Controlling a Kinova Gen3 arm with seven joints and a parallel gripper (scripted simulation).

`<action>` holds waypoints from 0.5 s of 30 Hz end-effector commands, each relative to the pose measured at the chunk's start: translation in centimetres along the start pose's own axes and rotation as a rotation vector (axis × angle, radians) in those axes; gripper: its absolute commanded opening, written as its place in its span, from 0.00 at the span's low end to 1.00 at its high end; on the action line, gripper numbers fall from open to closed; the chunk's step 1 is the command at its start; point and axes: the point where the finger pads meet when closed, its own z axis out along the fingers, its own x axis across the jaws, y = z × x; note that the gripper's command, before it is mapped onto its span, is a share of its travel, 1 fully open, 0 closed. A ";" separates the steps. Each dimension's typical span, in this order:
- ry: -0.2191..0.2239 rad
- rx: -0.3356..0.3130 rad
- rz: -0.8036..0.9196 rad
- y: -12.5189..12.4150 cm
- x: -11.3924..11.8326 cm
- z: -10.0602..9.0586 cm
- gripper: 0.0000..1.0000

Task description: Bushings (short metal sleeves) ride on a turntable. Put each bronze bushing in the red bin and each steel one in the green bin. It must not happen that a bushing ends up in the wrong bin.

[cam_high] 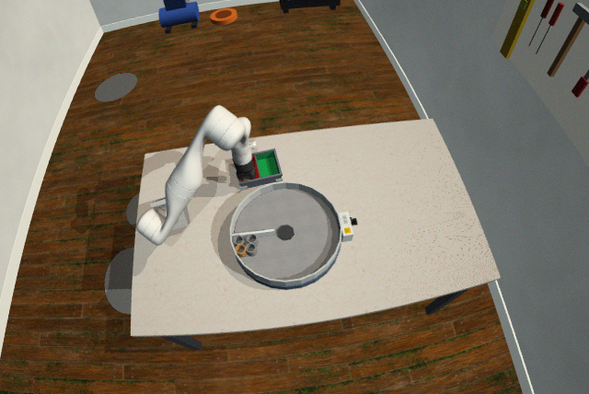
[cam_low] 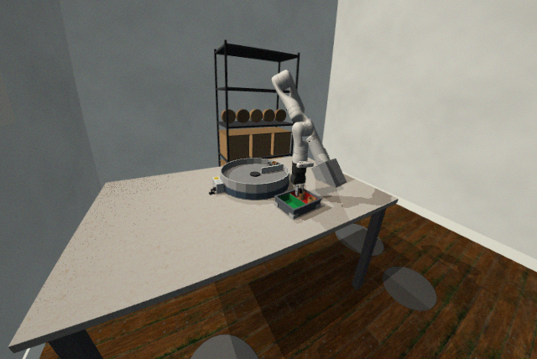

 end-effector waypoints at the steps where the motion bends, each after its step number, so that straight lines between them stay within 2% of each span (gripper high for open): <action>1: 0.002 0.005 0.002 -0.1 0.0 -0.4 0.47; 15: 0.004 0.009 0.006 -0.2 0.1 -0.8 0.47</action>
